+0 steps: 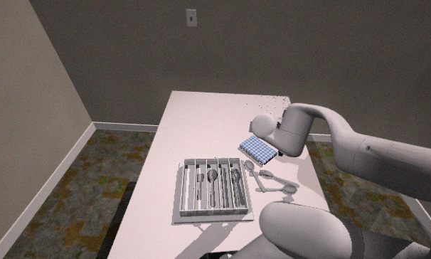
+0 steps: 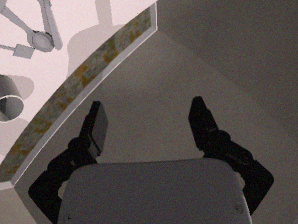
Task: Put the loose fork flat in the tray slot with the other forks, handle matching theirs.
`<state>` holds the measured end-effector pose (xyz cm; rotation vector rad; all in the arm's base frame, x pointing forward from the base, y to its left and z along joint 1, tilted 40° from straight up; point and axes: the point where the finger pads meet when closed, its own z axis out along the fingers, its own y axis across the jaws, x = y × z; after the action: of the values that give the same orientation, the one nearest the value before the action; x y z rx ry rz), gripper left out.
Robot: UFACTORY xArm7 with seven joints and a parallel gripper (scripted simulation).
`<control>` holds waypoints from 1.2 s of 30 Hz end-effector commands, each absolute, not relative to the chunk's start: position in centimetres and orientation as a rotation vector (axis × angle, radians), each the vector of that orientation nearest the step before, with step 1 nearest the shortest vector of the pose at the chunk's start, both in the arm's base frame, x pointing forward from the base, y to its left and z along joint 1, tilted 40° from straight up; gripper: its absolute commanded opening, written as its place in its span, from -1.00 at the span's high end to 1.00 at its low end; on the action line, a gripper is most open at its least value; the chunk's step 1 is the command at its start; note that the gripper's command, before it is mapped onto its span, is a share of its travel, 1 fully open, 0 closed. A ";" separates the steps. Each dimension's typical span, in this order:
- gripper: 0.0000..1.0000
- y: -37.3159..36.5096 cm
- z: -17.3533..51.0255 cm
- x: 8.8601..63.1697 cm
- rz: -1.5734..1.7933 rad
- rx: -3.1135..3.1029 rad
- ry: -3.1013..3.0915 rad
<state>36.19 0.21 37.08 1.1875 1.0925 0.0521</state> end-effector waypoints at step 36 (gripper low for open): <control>-1.00 -13.7 26.1 43.6 -0.085 2.090 1.282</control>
<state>43.53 -13.75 25.96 2.0904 1.2817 -0.0877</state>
